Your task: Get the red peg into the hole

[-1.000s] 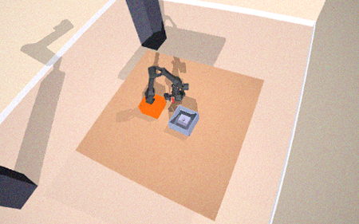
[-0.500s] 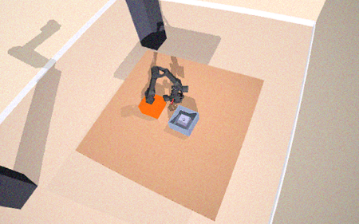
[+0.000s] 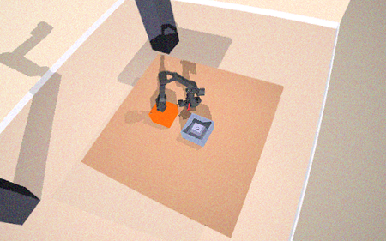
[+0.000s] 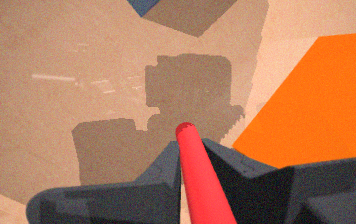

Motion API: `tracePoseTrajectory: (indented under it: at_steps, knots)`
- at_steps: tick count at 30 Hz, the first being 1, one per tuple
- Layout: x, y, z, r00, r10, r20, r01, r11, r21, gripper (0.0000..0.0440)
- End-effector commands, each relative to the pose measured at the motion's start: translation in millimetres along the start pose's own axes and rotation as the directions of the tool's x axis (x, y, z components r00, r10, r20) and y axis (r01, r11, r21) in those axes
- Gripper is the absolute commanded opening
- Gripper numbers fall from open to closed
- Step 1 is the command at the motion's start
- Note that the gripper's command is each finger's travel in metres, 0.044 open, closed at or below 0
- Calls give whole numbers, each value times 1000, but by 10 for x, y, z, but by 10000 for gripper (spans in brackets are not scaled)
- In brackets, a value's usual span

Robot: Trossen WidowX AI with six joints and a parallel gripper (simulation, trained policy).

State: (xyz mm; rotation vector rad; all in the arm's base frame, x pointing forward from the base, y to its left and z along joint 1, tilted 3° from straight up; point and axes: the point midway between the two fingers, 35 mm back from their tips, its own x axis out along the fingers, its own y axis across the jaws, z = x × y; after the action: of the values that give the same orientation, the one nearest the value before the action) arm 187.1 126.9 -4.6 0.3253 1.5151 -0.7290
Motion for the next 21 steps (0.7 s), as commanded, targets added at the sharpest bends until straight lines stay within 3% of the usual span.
tracePoseTrajectory:
  at_steps: [1, 21]
  knots:
    - [-134, 24, 87, 1000, 14, 25, -14, 1000, 1, 0]
    - [-780, 10, 783, 991, 58, 121, -76, 986, 151, 0]
